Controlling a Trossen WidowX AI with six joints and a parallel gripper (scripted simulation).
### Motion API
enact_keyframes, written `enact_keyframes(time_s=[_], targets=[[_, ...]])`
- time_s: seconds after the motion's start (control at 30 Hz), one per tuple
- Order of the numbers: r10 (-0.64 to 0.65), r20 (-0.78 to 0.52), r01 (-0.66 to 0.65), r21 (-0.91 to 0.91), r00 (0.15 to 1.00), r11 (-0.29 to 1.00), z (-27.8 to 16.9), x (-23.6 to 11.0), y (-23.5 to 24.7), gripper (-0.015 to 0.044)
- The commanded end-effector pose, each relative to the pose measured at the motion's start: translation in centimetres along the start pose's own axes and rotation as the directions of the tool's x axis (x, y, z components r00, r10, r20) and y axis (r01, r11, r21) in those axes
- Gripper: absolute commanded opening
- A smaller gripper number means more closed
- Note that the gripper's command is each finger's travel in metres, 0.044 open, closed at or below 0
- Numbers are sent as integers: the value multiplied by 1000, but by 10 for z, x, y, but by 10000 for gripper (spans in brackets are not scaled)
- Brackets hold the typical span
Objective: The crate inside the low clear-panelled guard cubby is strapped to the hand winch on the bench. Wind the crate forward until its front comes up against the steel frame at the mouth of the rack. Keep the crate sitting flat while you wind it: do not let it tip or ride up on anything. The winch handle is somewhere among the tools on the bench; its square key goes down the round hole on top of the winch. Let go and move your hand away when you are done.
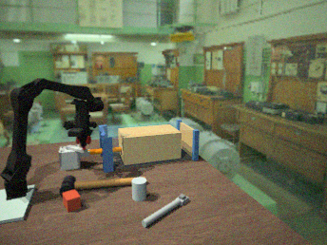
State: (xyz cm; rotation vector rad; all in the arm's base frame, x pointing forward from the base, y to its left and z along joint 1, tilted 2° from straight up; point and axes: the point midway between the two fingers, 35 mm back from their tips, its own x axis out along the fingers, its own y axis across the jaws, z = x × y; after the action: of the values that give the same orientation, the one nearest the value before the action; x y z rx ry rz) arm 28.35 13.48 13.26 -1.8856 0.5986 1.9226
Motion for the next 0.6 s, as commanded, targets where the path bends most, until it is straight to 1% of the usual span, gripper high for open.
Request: enact_keyframes(time_s=[0.0,0.57], targets=[[-30,-7,30,0,1000,1000,-4,1,-15,0],[-32,-7,32,0,999,1000,-6,0,-34,0]])
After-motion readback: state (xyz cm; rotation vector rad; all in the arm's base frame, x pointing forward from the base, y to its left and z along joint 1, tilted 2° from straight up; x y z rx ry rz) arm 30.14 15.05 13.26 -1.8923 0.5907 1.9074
